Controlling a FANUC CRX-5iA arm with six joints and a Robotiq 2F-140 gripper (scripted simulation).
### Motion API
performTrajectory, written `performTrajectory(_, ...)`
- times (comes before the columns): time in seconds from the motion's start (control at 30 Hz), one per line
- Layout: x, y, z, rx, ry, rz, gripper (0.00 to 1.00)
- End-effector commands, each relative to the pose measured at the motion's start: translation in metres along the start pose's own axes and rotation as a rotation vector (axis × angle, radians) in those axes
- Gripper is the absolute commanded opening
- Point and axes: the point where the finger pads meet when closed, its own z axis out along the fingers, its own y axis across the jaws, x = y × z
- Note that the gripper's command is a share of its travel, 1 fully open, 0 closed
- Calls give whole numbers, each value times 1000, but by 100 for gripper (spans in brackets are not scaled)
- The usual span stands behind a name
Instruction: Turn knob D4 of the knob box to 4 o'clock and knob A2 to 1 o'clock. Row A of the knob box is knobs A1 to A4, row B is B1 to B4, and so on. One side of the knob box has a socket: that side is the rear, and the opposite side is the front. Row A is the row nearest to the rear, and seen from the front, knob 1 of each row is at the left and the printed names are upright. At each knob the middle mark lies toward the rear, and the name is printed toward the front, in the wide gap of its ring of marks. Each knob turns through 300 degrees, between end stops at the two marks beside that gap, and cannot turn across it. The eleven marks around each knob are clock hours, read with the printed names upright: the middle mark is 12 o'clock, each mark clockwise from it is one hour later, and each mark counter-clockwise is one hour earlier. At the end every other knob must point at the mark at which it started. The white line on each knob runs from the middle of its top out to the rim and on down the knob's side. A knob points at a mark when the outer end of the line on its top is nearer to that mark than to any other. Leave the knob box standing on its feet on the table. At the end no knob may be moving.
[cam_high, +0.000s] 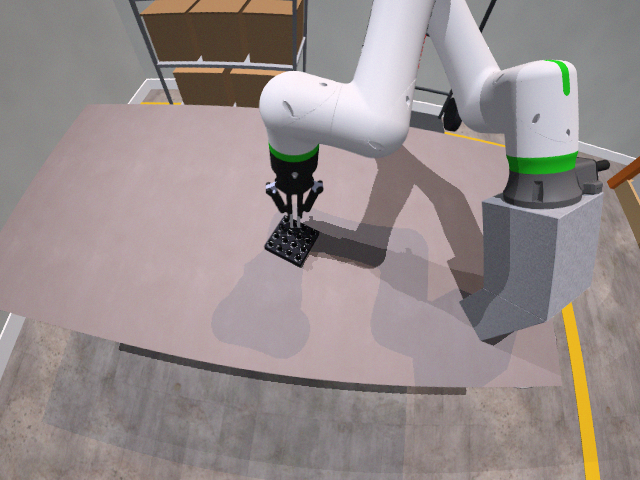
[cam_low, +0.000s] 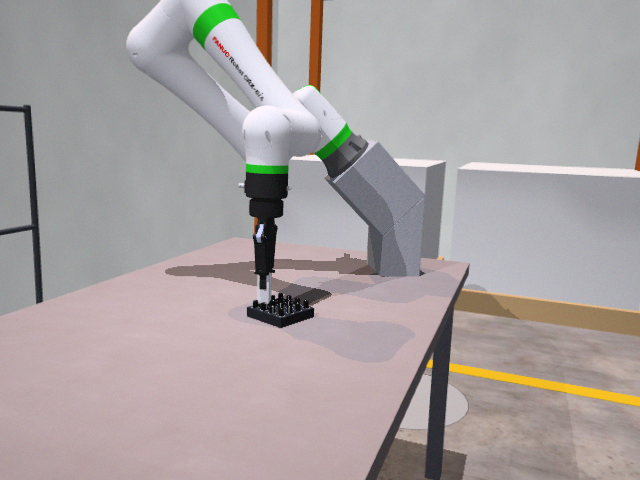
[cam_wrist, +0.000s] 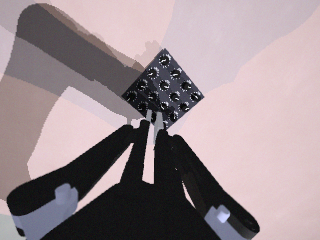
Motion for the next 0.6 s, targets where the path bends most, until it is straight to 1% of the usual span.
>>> performTrajectory(0.0, 0, 0, 0, 5, 4, -126, 5)
performTrajectory(0.27, 0, 0, 0, 5, 5, -343, 5)
performTrajectory(0.33, 0, 0, 0, 5, 5, -343, 5)
performTrajectory(0.57, 0, 0, 0, 4, 5, -526, 5)
